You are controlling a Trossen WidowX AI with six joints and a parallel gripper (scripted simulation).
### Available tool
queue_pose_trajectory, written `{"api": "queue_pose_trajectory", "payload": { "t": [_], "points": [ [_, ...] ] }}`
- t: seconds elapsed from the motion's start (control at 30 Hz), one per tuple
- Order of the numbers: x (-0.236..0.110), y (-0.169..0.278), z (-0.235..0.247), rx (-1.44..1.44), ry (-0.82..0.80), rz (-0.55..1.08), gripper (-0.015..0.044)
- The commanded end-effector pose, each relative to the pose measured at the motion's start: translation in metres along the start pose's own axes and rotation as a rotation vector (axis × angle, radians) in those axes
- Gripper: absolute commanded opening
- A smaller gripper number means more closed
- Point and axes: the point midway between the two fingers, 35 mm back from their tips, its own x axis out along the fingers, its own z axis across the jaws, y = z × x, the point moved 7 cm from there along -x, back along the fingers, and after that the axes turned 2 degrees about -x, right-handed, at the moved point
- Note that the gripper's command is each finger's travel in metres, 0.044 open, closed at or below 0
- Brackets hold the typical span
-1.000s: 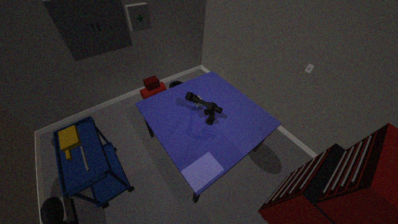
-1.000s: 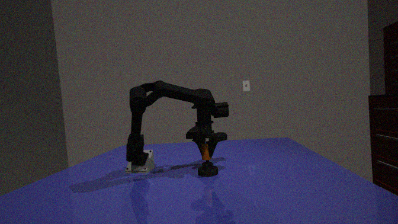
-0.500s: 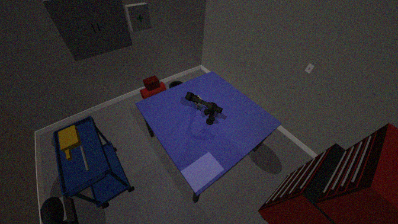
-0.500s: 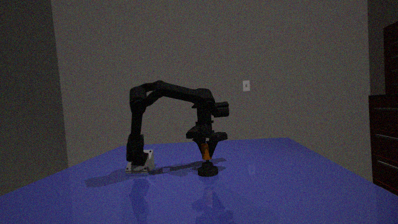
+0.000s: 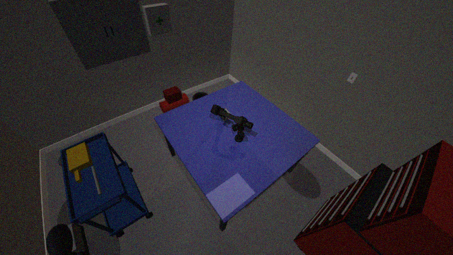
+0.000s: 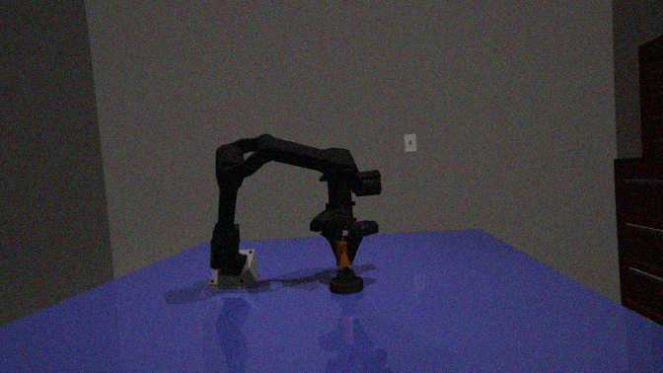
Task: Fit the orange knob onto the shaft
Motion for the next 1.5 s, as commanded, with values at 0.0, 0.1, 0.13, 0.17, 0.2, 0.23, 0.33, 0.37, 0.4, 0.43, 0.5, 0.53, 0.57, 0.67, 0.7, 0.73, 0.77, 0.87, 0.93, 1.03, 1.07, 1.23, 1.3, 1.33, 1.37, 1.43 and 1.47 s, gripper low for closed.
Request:
{"api": "queue_pose_trajectory", "payload": {
  "t": [0.0, 0.1, 0.13, 0.17, 0.2, 0.23, 0.33, 0.37, 0.4, 0.43, 0.5, 0.53, 0.57, 0.67, 0.7, 0.73, 0.77, 0.87, 0.93, 1.03, 1.07, 1.23, 1.3, 1.33, 1.37, 1.43, 1.47],
  "points": [
    [-0.0028, -0.0009, 0.0012, 0.001, -0.001, 0.0, 0.0],
    [-0.0042, -0.0009, 0.0021, 0.001, -0.001, 0.0, 0.0],
    [-0.0042, -0.0009, 0.0021, 0.01, -0.001, 0.0, 0.0],
    [-0.0042, -0.0008, 0.0021, 0.027, -0.001, 0.0, 0.0],
    [-0.0042, -0.0007, 0.0022, 0.056, -0.001, 0.0, 0.0],
    [-0.0042, -0.0006, 0.0023, 0.088, -0.001, 0.0, 0.0],
    [-0.0036, 0.0009, 0.0025, 0.2, -0.001, 0.0, 0.0],
    [-0.0031, 0.0013, 0.0022, 0.211, -0.001, 0.0, 0.0],
    [-0.0028, 0.0015, 0.0019, 0.211, -0.001, 0.0, 0.0],
    [-0.0025, 0.0016, 0.0017, 0.211, -0.001, 0.0, 0.0],
    [-0.0021, 0.0014, 0.0013, 0.211, -0.001, 0.0, 0.0],
    [-0.002, 0.0013, 0.0012, 0.211, -0.001, 0.0, 0.0],
    [-0.0019, 0.0012, 0.0012, 0.211, -0.001, 0.0, 0.0],
    [-0.0015, 0.0005, 0.0004, 0.211, -0.001, 0.0, 0.0],
    [-0.0016, 0.0002, 0.0002, 0.211, -0.001, 0.0, 0.0],
    [-0.0018, -0.0002, 0.0003, 0.211, -0.001, 0.0, 0.0],
    [-0.0021, -0.0006, 0.0004, 0.211, -0.001, 0.0, 0.0],
    [-0.003, -0.0011, 0.0011, 0.211, -0.001, 0.0, 0.0],
    [-0.0033, -0.0013, 0.0015, 0.211, -0.001, 0.0, 0.0],
    [-0.0035, -0.0011, 0.0019, 0.211, -0.001, 0.0, 0.0],
    [-0.0035, -0.001, 0.002, 0.211, -0.001, 0.0, 0.0],
    [-0.0004, -0.0005, 0.0016, 0.211, -0.001, 0.0, 0.0],
    [0.0003, -0.0004, 0.0012, 0.211, -0.001, 0.0, 0.0],
    [0.0005, -0.0004, 0.0012, 0.211, -0.001, 0.0, 0.0],
    [0.0008, -0.0005, 0.0011, 0.211, -0.001, 0.0, 0.0],
    [0.0016, -0.0006, 0.0011, 0.211, -0.001, 0.0, 0.0],
    [0.001, -0.0006, 0.0011, 0.211, -0.001, 0.0, 0.0]
  ]
}}
